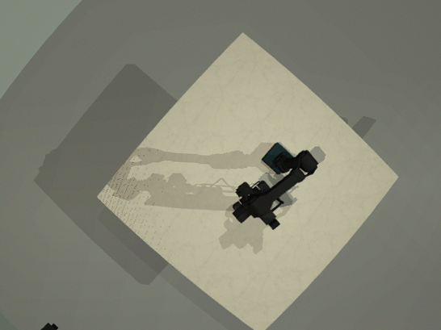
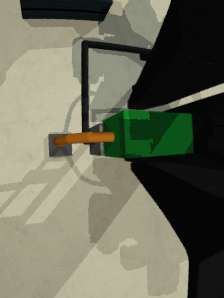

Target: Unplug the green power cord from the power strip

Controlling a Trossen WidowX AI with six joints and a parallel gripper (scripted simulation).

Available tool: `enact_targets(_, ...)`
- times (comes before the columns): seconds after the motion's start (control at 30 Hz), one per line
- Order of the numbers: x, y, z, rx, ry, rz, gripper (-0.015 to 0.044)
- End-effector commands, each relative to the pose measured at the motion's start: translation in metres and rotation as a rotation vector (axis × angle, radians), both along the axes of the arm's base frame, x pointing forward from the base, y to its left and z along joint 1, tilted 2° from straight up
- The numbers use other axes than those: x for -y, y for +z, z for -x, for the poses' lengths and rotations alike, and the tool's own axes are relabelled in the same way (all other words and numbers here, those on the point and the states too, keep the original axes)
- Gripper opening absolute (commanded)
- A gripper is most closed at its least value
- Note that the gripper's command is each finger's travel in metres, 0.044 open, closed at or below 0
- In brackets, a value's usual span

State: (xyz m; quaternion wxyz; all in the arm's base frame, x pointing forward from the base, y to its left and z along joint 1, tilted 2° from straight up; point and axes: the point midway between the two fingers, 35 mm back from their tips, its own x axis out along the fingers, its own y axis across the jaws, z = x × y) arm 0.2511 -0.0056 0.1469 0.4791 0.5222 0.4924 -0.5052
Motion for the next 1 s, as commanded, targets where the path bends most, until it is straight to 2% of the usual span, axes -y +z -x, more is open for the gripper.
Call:
enact_targets(0.0, 0.000, 0.000, 0.000, 0.001, 0.000, 0.000, 0.0081)
enact_targets(0.03, 0.000, 0.000, 0.000, 0.001, 0.000, 0.000, 0.0055)
enact_targets(0.3, 0.000, 0.000, 0.000, 0.001, 0.000, 0.000, 0.0002)
enact_targets(0.97, 0.028, 0.000, -0.001, 0.001, -0.002, 0.003, 0.0000)
